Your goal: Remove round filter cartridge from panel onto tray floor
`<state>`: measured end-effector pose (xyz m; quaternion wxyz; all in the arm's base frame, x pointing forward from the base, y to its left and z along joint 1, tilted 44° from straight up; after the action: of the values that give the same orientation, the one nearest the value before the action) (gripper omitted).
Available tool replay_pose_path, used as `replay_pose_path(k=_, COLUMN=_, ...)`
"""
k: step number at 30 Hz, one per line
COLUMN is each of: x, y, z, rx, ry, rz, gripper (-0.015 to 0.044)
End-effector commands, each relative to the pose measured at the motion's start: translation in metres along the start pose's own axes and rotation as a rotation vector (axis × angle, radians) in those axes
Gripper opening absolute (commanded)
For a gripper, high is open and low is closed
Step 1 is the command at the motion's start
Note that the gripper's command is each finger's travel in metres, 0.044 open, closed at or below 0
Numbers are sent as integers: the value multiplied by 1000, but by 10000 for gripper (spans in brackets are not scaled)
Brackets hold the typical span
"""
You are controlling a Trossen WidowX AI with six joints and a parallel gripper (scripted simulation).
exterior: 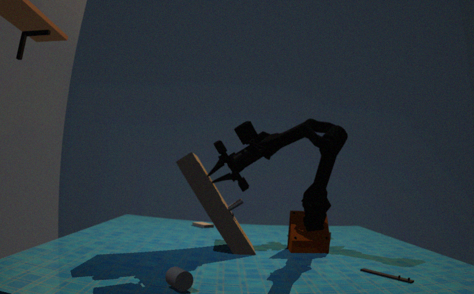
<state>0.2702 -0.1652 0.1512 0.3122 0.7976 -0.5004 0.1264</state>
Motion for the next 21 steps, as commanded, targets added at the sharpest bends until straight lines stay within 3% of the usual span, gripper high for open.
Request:
replay_pose_path(k=1, x=0, y=-2, z=0, rx=-2, ry=-4, rz=0, gripper=113)
replay_pose_path(k=21, x=0, y=-12, z=0, rx=-2, ry=-4, rz=0, gripper=113)
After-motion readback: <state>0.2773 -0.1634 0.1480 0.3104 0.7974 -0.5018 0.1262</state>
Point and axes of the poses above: the point midway between the two fingers, 35 mm back from their tips, its own y axis back along the fingers, its own x axis across the jaws, z = x × y, the point moved 6 cm from there along y, back along the fingers, and after that the axes turned 3 degrees about -y, right-handed, at the moved point
